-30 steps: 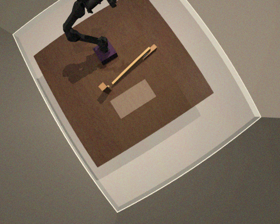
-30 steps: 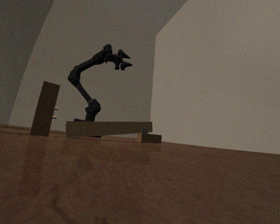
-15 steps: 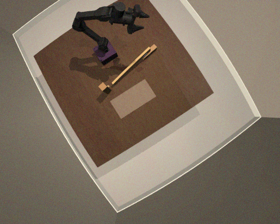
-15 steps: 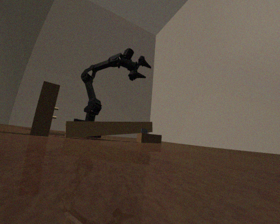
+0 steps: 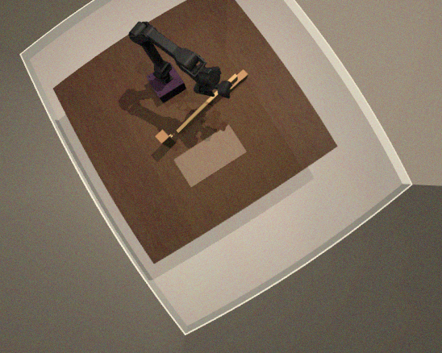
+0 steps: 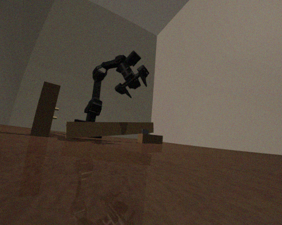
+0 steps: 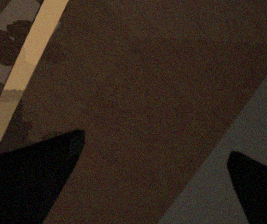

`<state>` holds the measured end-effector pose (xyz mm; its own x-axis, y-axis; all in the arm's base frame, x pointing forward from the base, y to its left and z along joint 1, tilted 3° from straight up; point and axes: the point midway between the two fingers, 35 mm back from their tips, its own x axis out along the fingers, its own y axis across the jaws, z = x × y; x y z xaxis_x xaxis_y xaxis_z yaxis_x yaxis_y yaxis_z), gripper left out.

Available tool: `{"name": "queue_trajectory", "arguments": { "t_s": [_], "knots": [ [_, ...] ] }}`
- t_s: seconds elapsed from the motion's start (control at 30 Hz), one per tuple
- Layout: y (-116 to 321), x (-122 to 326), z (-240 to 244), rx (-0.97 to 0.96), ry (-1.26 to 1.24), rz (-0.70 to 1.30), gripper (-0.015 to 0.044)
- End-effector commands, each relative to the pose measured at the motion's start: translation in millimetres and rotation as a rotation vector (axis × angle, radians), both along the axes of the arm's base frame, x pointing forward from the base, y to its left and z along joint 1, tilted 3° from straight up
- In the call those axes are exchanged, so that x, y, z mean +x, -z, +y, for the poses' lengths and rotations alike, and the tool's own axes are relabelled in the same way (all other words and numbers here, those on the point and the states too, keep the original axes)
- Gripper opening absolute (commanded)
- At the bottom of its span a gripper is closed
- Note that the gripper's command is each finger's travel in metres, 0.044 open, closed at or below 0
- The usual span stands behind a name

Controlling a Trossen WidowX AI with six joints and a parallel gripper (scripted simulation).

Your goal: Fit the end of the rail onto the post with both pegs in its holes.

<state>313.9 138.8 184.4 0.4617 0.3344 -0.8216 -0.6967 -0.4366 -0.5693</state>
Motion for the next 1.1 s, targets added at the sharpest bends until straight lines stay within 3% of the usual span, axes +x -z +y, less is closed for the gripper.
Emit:
{"name": "queue_trajectory", "arguments": {
  "t_s": [0.0, 0.43, 1.07],
  "knots": [
    [30, 5, -27, -0.034, 0.081, 0.094, 0.0440],
    [143, -31, -147, -0.219, 0.407, 0.575, 0.0440],
    [168, -32, -148, -0.221, 0.411, 0.583, 0.0440]
  ]
}}
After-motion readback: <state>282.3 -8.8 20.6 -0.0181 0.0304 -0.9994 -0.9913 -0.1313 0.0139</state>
